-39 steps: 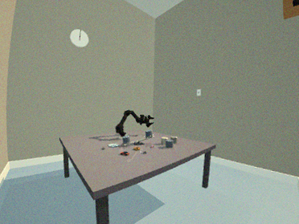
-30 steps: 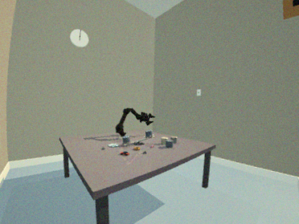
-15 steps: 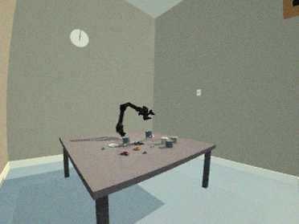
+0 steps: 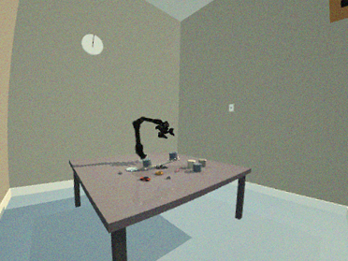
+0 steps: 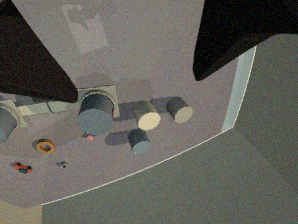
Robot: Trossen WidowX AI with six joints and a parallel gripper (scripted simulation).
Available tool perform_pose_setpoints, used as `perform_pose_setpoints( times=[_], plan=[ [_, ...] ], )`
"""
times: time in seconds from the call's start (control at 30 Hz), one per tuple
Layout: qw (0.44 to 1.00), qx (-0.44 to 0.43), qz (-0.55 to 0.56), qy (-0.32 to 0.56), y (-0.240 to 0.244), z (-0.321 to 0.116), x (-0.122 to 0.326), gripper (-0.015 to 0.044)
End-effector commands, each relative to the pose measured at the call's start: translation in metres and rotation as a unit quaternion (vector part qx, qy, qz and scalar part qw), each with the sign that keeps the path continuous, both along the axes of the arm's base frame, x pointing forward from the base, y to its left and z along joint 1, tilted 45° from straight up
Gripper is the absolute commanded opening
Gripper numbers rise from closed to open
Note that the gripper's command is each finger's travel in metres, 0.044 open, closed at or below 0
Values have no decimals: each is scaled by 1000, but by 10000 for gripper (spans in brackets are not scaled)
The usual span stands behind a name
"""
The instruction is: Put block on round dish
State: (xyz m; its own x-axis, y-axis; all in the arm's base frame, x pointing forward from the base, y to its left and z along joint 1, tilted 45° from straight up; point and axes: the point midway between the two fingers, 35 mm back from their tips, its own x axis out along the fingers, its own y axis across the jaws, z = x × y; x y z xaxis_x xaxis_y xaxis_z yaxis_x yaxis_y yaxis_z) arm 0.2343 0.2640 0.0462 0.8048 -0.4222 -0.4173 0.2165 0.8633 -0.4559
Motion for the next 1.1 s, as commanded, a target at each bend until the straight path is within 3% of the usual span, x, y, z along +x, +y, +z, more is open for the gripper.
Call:
perform_pose_setpoints(
  times=[0.0, 0.27, 0.63, 1.07],
  plan=[
    [996, -56, -59, 39, -62, 39, -1, 440],
    [981, -118, -129, 83, -136, 91, -14, 440],
    [978, -127, -132, 96, -140, 92, -13, 440],
    [929, -215, -124, 275, -181, 97, 10, 440]
  ],
)
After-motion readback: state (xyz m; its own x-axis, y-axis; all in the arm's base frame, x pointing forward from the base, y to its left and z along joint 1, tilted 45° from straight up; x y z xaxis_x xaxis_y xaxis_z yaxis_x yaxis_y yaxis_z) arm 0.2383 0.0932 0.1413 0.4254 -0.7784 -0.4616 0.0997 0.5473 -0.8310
